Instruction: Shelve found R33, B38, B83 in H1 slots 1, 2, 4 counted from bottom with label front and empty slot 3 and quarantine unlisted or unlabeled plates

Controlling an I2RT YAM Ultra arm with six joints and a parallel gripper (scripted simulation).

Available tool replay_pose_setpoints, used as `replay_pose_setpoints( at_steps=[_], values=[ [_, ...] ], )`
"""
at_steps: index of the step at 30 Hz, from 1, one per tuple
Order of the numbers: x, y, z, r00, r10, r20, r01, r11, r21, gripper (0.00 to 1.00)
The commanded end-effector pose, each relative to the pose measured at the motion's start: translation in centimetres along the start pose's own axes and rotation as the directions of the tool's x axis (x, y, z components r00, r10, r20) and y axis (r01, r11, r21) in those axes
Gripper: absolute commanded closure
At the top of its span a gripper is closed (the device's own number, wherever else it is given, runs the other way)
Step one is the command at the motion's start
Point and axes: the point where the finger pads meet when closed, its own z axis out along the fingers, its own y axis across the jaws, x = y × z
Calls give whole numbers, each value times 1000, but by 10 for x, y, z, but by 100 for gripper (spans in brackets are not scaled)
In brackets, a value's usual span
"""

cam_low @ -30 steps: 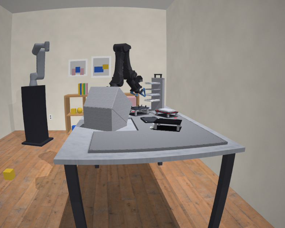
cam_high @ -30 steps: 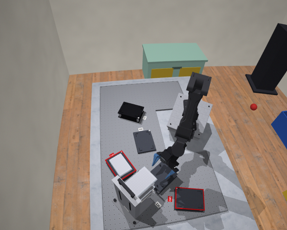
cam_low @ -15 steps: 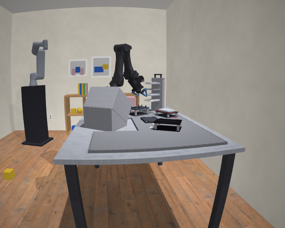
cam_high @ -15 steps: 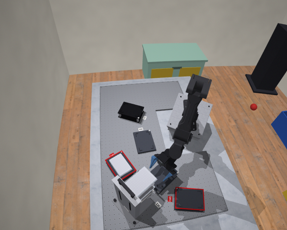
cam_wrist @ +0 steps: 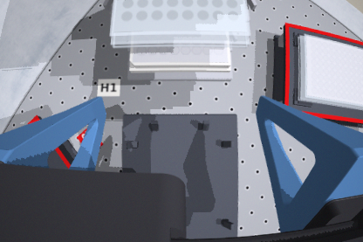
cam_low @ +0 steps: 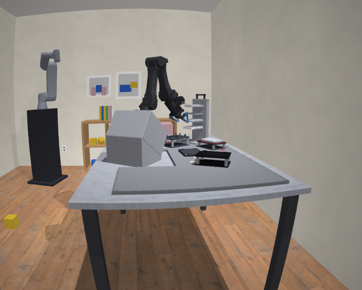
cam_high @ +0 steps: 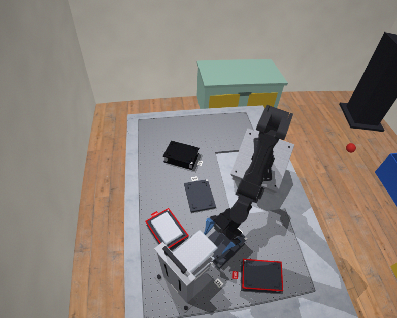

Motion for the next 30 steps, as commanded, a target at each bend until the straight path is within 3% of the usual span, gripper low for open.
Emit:
replay_pose_setpoints(
  at_steps=[1,11,12,13,28,29,30],
  values=[
    [-12,0,6,1000,0,11,0,1000,2,0],
    [-20,0,13,1000,0,11,0,1000,2,0],
    [-28,1,10,999,6,32,-6,1000,-4,0],
    [-22,0,15,1000,1,13,-1,1000,2,0],
    [-35,-1,27,1000,0,12,0,1000,2,0],
    [-44,0,23,999,6,34,-6,1000,-4,0],
    [-37,-1,28,1000,1,14,-1,1000,1,0]
  ],
)
